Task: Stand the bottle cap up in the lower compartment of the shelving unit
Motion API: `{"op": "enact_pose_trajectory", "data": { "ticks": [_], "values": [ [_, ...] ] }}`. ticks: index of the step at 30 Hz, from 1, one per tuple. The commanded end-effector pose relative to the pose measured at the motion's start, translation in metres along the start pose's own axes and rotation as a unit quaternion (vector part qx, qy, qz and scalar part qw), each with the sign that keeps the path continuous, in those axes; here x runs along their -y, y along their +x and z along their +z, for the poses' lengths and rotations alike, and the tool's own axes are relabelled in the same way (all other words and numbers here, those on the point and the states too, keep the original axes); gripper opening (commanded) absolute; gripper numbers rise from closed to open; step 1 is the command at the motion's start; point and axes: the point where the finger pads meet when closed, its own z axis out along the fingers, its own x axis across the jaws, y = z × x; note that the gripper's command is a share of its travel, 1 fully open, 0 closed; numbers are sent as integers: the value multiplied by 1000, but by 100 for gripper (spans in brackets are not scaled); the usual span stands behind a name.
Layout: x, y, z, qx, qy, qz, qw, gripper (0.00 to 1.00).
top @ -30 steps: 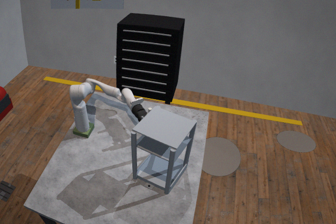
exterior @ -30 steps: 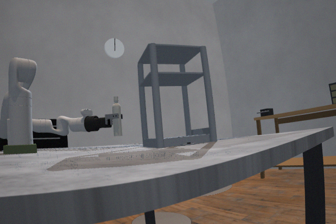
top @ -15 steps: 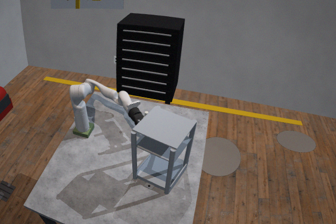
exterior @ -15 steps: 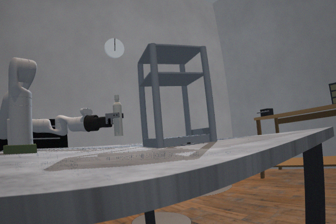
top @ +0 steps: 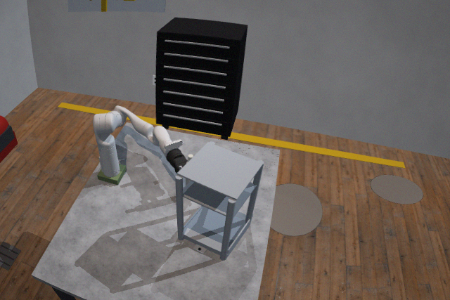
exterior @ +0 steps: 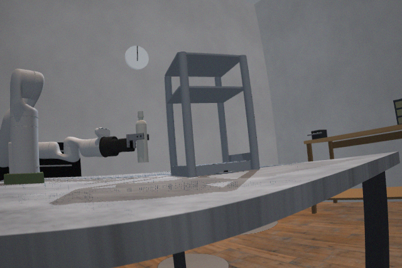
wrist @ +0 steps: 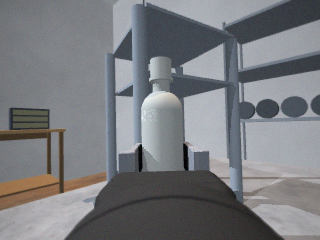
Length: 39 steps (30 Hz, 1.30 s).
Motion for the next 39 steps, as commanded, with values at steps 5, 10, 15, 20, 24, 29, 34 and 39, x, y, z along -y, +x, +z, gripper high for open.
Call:
{"op": "enact_pose_trajectory", "data": {
  "ticks": [5, 10, 15, 20, 24, 29, 34, 39],
  "values": [
    [3, 23, 11, -4, 2, 0, 1000, 0],
    [3, 31, 16, -4, 2, 0, 1000, 0],
    [3, 44, 23, -4, 2, 0, 1000, 0],
    [3, 56, 30, -4, 2, 0, 1000, 0],
    [3, 64, 35, -4, 2, 0, 1000, 0],
    [3, 70, 38, -4, 2, 0, 1000, 0],
    [3, 79, 43, -4, 2, 0, 1000, 0],
    [3, 87, 48, -4, 2, 0, 1000, 0]
  ]
}}
